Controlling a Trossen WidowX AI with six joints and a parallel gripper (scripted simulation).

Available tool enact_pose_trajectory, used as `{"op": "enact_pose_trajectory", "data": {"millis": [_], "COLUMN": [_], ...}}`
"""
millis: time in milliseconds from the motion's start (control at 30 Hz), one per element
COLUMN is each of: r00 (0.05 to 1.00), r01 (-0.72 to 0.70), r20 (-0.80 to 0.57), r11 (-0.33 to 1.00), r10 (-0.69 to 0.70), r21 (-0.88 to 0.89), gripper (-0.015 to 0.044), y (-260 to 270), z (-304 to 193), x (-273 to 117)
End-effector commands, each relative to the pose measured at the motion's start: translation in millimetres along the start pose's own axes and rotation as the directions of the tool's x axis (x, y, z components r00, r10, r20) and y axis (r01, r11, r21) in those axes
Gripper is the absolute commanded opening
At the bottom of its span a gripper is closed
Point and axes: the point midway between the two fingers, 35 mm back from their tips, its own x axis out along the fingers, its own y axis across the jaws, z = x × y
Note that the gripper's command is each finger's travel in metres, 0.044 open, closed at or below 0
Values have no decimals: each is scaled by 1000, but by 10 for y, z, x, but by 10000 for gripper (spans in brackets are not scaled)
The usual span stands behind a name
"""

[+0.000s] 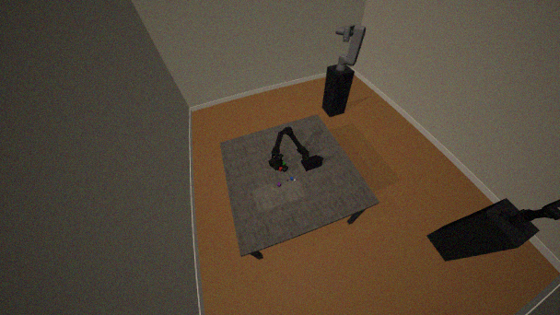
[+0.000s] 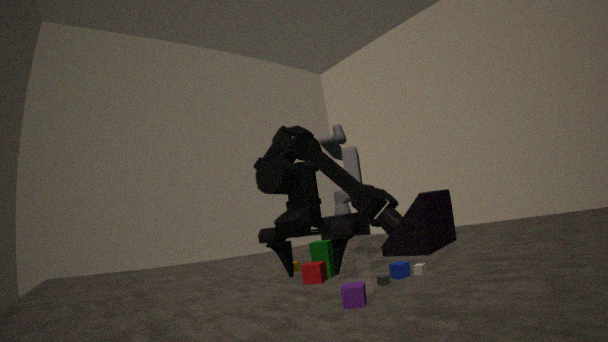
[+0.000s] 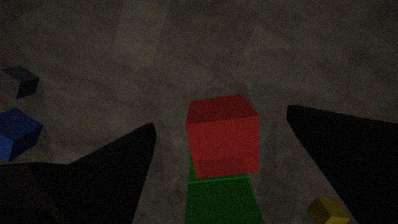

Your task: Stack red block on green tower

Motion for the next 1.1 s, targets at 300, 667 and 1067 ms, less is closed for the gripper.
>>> {"op": "enact_pose_trajectory", "data": {"millis": [300, 667, 1067], "r00": [1000, 1000, 1000], "r01": [4, 4, 4], "r20": [-7, -7, -7], "r11": [1000, 1000, 1000], "r10": [-4, -4, -4], "r21": [-6, -6, -6], "gripper": [440, 309, 131], "y": [4, 4, 4], "z": [-23, -24, -24], "x": [64, 60, 60]}}
